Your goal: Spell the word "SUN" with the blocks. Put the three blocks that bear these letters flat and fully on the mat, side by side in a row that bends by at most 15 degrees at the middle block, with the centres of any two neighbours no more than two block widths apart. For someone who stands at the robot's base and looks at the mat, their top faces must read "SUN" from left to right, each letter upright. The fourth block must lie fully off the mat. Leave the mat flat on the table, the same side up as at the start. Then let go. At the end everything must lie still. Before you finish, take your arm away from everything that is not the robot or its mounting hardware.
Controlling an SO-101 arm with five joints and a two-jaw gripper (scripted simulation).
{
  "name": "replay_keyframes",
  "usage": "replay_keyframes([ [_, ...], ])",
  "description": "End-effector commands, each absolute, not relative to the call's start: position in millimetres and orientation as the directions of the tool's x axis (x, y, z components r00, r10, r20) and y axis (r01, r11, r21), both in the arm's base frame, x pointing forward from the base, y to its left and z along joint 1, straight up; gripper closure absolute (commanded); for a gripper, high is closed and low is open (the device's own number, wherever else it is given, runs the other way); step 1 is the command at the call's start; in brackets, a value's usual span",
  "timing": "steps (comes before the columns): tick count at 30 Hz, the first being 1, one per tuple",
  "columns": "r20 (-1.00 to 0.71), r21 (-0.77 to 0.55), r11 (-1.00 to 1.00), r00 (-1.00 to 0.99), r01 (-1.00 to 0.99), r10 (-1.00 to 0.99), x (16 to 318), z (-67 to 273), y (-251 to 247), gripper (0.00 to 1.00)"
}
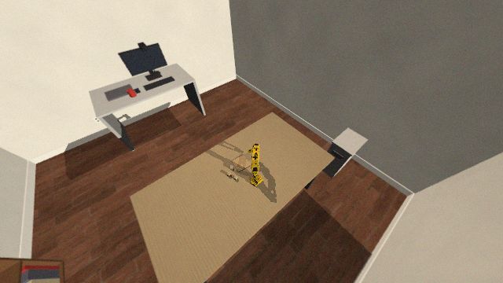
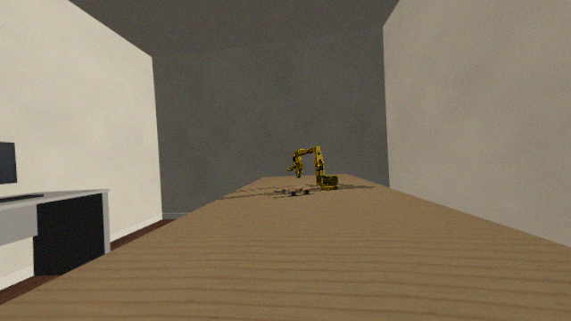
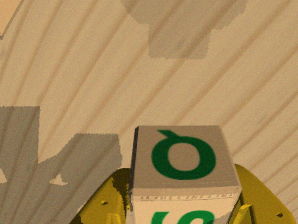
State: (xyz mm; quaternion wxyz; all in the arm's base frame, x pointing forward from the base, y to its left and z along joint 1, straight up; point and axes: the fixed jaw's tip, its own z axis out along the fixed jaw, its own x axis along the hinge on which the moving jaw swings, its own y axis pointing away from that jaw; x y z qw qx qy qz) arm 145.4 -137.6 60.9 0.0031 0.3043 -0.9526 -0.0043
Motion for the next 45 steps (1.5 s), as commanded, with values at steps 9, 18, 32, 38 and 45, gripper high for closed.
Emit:
replay_keyframes([
  [9,-0.015,-0.073,0.456,-0.456,-0.887,-0.89,201,72,-55,1.0],
  [18,-0.015,-0.073,0.189,-0.188,-0.979,-0.982,208,70,5,1.0],
  [32,-0.015,-0.073,0.02,-0.019,-0.997,-1.0,204,69,41,1.0],
  [38,-0.015,-0.073,0.02,-0.019,-0.997,-1.0,204,69,41,1.0],
  [45,-0.015,-0.073,0.02,-0.019,-0.997,-1.0,204,69,41,1.0],
])
